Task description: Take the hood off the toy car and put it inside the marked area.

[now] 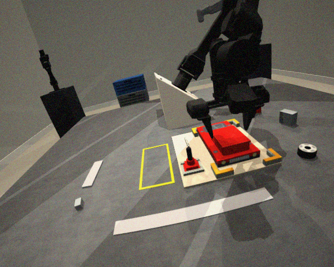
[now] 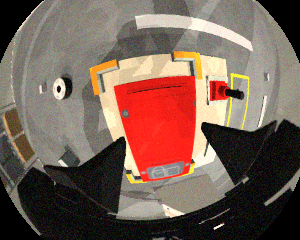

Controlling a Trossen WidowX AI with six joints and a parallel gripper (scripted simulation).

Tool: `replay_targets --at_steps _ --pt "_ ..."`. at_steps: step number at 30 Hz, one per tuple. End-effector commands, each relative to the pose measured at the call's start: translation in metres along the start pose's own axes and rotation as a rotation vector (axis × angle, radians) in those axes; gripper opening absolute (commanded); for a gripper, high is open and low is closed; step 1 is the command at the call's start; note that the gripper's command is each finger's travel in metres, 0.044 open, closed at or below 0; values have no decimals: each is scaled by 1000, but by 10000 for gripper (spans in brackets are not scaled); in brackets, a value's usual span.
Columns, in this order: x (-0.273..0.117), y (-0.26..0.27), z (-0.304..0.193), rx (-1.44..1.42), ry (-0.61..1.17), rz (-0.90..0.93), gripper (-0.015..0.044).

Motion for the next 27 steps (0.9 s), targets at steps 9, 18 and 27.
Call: replay_targets --at_steps 9,18,27 --pt "6 -1 -1 8 4 2 440" --pt "11 -1 -1 8 4 2 440" --pt "15 -1 -1 8 4 2 440"
Point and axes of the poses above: the point midway between the two fingers, 35 mm back from their tips, its own x axis out along the fingers, its own y axis across the jaws, z = x × y, the point moved 5 cm from there along -x, back along the fingers, and after that the axes turned 15 degrees about x, right-handed, at the moved point
